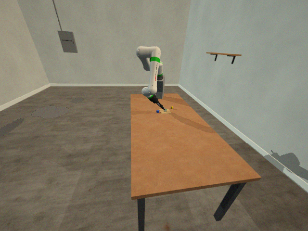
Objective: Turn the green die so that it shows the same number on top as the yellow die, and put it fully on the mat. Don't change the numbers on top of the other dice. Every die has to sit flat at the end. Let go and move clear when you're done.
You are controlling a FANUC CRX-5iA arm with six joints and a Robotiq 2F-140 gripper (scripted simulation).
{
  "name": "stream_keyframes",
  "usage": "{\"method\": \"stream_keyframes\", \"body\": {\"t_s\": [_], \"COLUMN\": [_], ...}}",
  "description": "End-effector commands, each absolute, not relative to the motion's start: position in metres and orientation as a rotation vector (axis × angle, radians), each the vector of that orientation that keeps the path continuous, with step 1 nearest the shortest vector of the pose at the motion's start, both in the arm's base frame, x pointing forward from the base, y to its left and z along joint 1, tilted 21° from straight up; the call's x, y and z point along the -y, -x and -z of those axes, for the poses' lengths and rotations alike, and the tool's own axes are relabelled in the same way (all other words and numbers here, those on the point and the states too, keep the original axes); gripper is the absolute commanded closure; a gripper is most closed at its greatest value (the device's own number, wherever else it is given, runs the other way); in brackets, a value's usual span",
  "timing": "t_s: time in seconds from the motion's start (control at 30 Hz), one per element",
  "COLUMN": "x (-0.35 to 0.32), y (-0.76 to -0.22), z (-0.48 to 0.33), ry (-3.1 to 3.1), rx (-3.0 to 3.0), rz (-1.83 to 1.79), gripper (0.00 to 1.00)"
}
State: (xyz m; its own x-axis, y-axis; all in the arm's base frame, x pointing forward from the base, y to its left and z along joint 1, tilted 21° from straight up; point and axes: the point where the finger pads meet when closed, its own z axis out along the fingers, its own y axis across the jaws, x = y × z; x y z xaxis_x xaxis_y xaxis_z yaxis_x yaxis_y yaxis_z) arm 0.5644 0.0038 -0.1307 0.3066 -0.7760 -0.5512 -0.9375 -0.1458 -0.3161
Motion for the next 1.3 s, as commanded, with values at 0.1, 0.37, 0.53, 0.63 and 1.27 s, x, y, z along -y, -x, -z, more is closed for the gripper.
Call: {"method": "stream_keyframes", "body": {"t_s": [0.1, 0.37, 0.53, 0.63, 1.27], "x": [-0.004, -0.004, -0.004, -0.004, -0.008], "y": [-0.565, -0.565, -0.565, -0.565, -0.553], "z": [0.131, 0.131, 0.131, 0.131, 0.098], "ry": [1.968, 1.968, 1.968, 1.968, 1.968], "rx": [-1.516, -1.516, -1.516, -1.516, -1.516], "rz": [-0.341, -0.341, -0.341, -0.341, -0.341], "gripper": [0.60, 0.60, 0.60, 0.60, 0.60]}}
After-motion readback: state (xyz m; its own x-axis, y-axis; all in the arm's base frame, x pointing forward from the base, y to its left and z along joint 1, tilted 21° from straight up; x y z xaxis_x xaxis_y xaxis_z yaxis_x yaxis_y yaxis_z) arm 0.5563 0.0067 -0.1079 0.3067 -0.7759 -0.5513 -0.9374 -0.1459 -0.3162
